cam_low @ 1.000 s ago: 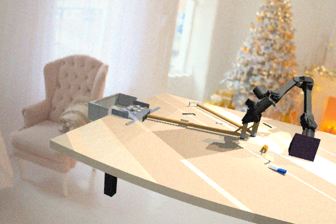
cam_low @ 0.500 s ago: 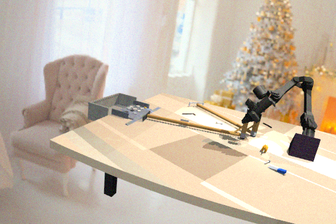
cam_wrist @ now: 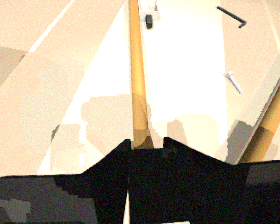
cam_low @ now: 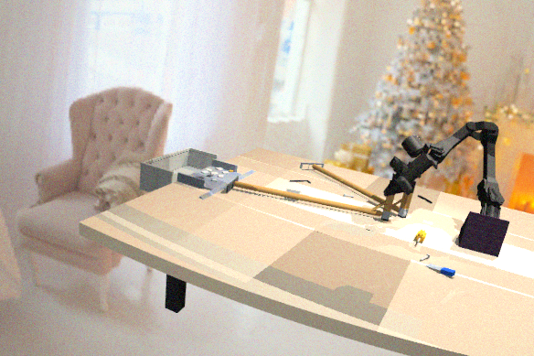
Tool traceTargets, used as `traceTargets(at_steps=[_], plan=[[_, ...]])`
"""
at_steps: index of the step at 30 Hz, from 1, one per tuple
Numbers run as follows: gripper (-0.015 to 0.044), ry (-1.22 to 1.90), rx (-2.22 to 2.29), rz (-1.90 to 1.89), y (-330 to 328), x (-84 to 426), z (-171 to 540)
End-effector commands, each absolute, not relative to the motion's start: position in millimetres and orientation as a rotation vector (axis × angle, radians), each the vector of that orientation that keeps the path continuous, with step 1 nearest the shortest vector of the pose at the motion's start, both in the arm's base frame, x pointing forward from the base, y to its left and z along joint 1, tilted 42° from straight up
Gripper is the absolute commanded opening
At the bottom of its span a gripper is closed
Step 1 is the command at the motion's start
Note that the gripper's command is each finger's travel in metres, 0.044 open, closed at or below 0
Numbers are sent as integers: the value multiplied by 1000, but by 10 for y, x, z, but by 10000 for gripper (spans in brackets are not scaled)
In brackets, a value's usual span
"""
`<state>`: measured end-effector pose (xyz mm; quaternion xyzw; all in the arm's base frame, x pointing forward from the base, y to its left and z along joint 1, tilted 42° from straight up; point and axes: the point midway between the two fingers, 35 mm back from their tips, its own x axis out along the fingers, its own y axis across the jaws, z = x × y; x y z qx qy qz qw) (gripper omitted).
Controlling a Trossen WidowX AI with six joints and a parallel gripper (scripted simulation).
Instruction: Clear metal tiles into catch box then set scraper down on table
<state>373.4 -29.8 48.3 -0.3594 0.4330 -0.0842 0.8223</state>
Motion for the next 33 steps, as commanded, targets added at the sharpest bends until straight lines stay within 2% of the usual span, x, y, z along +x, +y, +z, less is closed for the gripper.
traceTargets(at_steps=[1,33], plan=[[0,911,-757,-209,-381,3752,563],[0,885,-729,-273,-664,3800,834]])
